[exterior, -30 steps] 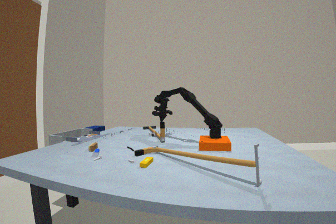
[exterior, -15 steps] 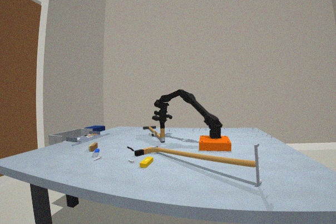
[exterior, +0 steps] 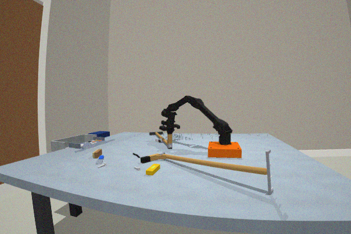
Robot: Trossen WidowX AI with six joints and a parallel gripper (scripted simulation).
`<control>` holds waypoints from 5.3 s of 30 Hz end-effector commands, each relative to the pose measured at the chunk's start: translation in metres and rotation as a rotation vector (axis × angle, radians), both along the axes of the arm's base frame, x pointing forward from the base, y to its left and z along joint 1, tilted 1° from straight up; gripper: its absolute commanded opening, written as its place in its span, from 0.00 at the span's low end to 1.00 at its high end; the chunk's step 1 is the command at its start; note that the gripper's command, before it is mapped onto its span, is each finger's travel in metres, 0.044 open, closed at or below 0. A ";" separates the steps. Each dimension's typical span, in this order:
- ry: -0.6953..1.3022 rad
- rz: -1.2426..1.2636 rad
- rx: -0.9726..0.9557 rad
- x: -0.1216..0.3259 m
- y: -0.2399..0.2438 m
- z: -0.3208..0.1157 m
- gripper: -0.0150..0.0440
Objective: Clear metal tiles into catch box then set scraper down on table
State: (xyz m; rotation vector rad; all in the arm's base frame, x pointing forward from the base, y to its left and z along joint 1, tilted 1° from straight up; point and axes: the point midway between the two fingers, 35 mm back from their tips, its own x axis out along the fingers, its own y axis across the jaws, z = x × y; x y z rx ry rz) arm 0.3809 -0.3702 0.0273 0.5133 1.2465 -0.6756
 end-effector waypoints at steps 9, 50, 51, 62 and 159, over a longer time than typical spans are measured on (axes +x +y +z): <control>0.009 0.019 0.012 -0.001 0.003 -0.022 0.25; -0.025 0.020 -0.013 0.038 0.013 -0.021 0.25; -0.026 0.020 -0.014 0.039 0.014 -0.021 0.25; -0.036 0.020 -0.020 0.049 0.017 -0.021 0.25; -0.186 0.022 -0.143 0.046 0.017 0.125 0.25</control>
